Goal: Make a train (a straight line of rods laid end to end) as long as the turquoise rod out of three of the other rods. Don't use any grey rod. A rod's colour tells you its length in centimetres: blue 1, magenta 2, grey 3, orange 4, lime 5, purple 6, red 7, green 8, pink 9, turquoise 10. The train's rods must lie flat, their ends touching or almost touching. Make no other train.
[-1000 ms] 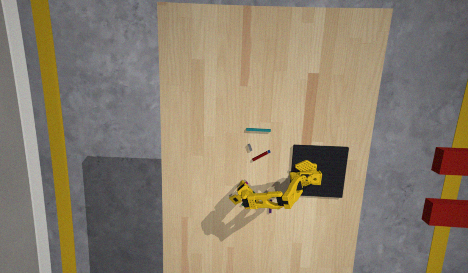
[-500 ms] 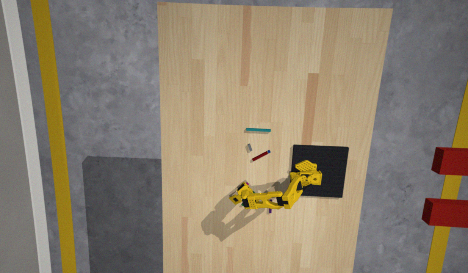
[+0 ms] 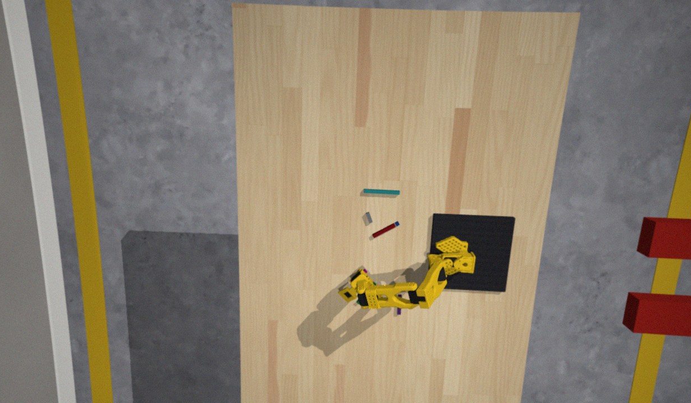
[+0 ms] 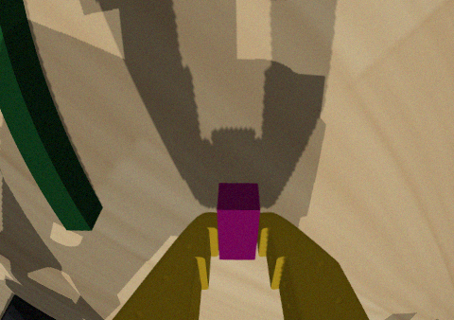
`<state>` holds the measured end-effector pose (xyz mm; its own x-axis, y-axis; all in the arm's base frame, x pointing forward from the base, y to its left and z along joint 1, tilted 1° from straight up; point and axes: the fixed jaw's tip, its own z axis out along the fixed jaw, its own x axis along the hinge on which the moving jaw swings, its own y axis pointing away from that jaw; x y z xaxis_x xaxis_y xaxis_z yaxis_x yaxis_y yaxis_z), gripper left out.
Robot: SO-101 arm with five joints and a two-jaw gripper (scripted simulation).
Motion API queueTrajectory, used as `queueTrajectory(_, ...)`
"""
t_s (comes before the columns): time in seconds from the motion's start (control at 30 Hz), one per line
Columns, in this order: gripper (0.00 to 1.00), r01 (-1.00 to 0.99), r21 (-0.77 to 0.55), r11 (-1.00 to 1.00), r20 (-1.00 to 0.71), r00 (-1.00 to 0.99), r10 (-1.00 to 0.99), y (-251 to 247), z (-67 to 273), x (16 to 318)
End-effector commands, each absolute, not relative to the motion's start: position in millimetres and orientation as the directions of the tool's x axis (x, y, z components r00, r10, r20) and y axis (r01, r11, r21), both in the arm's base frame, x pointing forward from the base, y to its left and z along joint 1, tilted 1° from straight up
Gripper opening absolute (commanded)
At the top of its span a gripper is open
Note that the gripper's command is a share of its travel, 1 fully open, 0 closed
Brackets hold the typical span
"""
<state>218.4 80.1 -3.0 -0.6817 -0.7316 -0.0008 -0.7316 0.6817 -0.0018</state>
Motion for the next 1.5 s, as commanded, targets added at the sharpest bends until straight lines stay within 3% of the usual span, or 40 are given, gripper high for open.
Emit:
queueTrajectory(0.0, 0.0, -0.731, 0.013, 0.682, 0.024, -0.682, -0.731, 80.8, -9.2, 213.2)
queueTrajectory(0.73, 0.0, -0.731, 0.013, 0.682, 0.024, -0.682, -0.731, 80.7, -7.1, 213.6)
queueTrajectory(1.47, 0.0, -0.731, 0.013, 0.682, 0.024, -0.682, -0.731, 78.3, 26.9, 217.3)
